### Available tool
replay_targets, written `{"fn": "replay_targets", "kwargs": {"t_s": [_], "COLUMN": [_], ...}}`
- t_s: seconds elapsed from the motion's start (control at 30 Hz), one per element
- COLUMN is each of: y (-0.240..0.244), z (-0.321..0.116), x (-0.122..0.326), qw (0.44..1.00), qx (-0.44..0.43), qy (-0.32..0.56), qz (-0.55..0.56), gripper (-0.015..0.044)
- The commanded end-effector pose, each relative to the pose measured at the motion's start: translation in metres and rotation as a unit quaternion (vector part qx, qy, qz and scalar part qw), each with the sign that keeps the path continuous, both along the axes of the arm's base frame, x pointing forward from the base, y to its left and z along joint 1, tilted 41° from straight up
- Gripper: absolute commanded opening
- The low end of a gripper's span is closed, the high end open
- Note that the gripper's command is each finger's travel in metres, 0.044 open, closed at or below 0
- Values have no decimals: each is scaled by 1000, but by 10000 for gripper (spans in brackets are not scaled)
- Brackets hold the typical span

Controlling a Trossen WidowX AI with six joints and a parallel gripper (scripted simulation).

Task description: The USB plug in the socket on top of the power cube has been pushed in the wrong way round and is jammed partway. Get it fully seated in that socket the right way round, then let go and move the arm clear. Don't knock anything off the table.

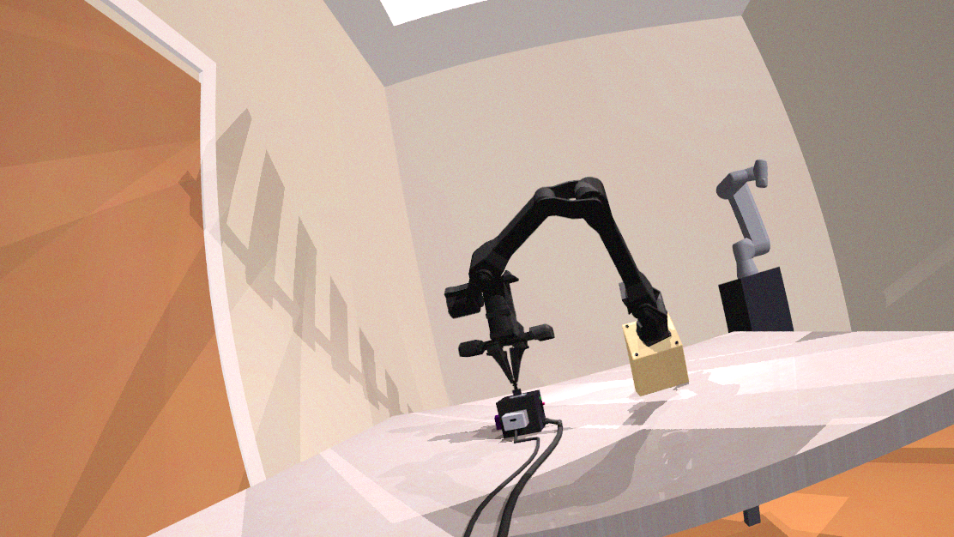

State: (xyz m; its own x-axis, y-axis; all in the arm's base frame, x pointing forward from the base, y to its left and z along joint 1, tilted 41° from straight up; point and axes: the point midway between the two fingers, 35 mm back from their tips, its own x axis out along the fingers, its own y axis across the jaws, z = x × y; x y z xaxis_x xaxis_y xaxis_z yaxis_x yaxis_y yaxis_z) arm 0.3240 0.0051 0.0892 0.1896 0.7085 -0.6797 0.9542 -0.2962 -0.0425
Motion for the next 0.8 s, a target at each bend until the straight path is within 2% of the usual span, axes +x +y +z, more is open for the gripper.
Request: {"fn": "replay_targets", "kwargs": {"t_s": [0.0,0.33,0.47,0.77], "y": [2,2,0,0], "z": [-2,-2,0,0], "x": [0,0,0,0], "qw": [1000,1000,1000,1000], "qx": [1,1,0,0], "qy": [3,3,0,0], "qz": [1,1,0,0], "gripper": [0,0,95,95]}}
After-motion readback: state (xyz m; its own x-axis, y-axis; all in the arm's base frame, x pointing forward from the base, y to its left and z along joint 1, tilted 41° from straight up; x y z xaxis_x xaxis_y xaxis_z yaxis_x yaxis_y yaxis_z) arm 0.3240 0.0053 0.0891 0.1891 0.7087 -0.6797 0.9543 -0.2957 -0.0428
